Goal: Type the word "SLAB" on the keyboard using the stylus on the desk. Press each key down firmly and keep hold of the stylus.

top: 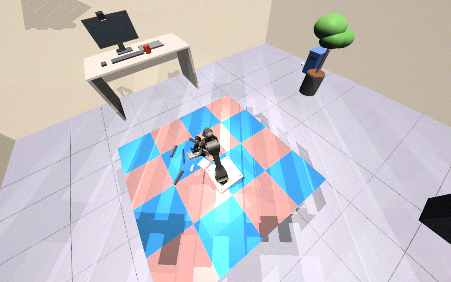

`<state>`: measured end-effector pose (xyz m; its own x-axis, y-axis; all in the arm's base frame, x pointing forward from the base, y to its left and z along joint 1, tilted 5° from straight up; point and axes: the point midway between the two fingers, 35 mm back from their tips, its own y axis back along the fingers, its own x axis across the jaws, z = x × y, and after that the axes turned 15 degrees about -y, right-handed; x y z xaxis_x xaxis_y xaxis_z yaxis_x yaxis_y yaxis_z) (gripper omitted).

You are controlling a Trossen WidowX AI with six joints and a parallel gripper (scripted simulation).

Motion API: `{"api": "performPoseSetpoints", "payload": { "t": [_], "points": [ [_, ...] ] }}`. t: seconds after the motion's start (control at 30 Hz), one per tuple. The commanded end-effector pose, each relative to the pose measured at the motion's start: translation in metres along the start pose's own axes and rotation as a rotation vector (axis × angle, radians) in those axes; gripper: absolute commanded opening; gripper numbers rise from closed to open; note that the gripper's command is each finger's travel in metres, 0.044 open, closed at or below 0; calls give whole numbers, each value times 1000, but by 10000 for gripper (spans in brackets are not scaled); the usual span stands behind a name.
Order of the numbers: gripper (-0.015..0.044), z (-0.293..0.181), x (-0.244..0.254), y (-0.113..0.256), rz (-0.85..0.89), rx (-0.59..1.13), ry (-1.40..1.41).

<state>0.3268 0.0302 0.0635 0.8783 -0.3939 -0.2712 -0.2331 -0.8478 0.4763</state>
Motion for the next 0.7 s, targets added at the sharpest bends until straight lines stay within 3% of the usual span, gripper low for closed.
{"api": "performPoseSetpoints", "payload": {
  "t": [0.0, 0.67],
  "points": [
    [81, 5, 1, -2, -3, 1, -2],
    [81, 10, 2, -6, -3, 1, -2]
  ]
}}
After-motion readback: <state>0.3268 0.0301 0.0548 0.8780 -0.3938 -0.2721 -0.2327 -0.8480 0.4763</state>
